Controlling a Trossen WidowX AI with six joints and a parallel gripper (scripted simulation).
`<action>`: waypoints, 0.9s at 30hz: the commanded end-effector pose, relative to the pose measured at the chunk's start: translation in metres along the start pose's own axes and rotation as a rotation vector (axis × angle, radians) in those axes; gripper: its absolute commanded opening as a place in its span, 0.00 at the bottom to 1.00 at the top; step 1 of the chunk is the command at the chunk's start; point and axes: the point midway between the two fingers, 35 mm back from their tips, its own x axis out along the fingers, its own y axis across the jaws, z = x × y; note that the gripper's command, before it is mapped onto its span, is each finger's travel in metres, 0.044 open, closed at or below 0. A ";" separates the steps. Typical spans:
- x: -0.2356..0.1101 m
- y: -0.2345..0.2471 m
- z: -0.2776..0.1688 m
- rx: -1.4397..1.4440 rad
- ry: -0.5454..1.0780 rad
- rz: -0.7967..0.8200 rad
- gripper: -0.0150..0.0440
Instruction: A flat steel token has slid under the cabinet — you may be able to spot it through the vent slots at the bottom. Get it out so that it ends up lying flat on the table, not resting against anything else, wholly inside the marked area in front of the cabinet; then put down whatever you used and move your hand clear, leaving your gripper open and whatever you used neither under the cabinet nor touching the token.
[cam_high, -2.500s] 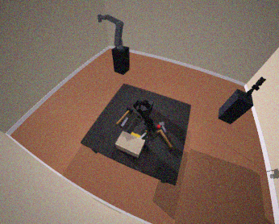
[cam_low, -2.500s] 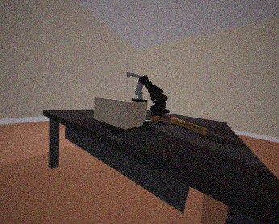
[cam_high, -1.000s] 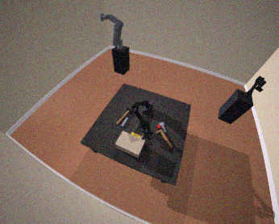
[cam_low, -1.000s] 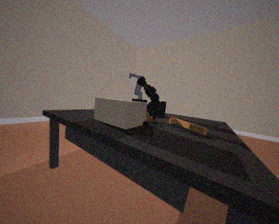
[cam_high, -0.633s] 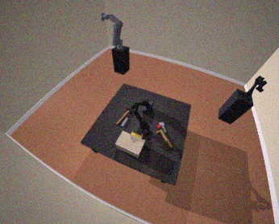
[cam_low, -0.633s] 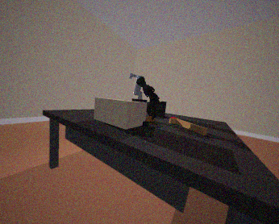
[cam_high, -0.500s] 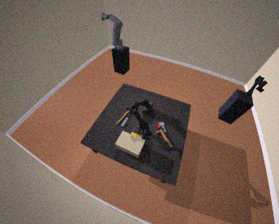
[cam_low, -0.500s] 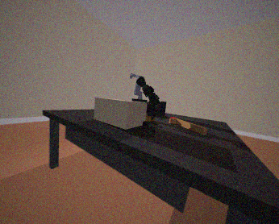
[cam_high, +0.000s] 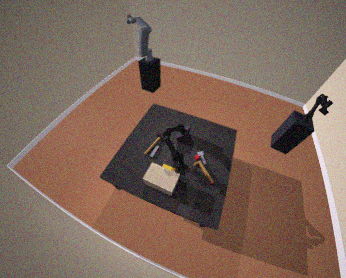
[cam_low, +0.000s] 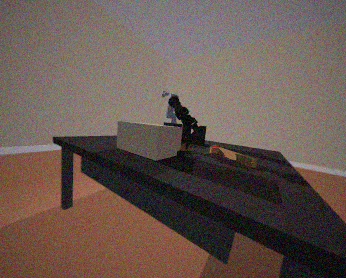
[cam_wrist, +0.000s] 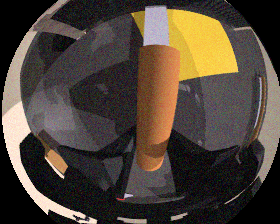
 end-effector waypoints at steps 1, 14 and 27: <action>0.000 0.001 0.007 0.000 -0.003 0.001 0.25; 0.001 -0.004 0.014 0.000 -0.003 0.001 0.25; 0.002 -0.014 0.013 0.000 -0.003 0.000 0.25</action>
